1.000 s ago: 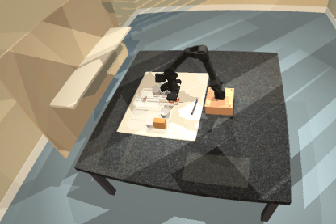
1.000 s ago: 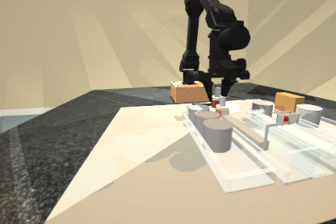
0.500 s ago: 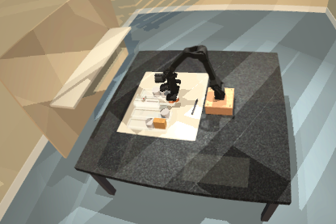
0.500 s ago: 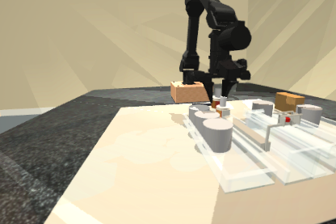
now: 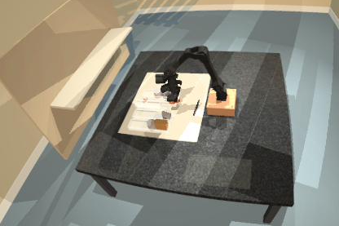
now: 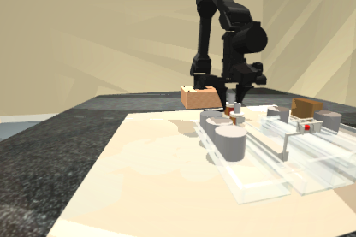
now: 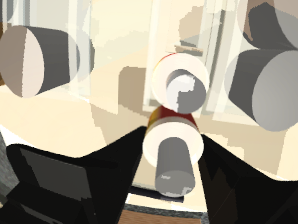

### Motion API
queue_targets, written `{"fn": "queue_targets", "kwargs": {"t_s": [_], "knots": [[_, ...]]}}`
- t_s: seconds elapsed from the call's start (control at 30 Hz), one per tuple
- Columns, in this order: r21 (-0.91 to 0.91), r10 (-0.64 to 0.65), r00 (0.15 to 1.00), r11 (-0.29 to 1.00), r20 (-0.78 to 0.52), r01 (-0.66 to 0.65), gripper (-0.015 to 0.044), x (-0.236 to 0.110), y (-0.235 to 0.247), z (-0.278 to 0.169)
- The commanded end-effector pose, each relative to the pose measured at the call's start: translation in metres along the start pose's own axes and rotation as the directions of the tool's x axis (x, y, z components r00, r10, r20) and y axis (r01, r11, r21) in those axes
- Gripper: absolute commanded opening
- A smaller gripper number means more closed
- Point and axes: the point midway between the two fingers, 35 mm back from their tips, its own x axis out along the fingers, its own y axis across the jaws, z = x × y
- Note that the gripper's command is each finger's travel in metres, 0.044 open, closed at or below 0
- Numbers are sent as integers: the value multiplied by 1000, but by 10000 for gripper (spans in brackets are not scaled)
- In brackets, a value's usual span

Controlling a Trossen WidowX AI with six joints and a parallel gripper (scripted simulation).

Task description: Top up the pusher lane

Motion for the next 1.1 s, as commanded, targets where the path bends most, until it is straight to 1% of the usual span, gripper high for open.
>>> {"fn": "queue_targets", "kwargs": {"t_s": [0.0, 1.07], "knots": [[-5, 3, 1000, 1000, 24, -3, 0, -2, 1, 8], [-5, 3, 1000, 1000, 25, -3, 0, -4, 1, 19]]}}
